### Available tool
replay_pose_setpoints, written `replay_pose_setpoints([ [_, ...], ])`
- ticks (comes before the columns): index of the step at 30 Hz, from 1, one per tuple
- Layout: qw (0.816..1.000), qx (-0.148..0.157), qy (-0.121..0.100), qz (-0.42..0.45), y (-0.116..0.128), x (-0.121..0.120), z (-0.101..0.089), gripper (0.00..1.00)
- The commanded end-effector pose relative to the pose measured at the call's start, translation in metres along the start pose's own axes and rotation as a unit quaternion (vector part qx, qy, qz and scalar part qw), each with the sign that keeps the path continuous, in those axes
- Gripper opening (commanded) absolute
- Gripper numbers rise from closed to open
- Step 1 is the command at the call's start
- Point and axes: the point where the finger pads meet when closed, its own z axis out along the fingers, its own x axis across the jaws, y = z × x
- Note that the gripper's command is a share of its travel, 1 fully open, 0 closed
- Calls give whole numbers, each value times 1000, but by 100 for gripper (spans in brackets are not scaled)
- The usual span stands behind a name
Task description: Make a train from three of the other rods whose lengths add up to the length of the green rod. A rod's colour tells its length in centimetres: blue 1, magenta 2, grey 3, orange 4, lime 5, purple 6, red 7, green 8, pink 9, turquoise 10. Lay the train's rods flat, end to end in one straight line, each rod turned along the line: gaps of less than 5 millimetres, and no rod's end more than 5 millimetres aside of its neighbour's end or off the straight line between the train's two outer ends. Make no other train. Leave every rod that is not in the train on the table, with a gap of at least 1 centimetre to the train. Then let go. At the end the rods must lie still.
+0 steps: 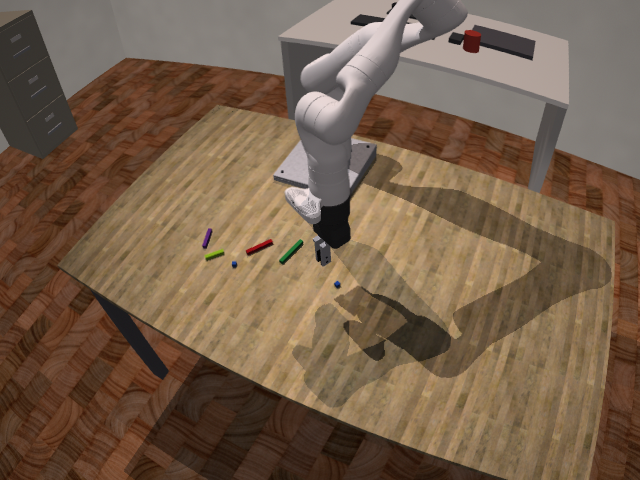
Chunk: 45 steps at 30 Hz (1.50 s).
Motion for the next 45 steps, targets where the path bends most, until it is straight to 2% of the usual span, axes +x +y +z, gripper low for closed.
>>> replay_pose_setpoints([
  [1, 1000, 2, 3, 2, 5, -7, 1, 24],
  [27, 1000, 3, 3, 12, 6, -9, 4, 24],
  [32, 1000, 3, 3, 12, 6, -10, 17, 24],
  [40, 1000, 3, 3, 12, 6, -10, 51, 24],
  [42, 1000, 3, 3, 12, 6, -10, 51, 24],
  [45, 1000, 3, 3, 12, 6, -10, 63, 24],
])
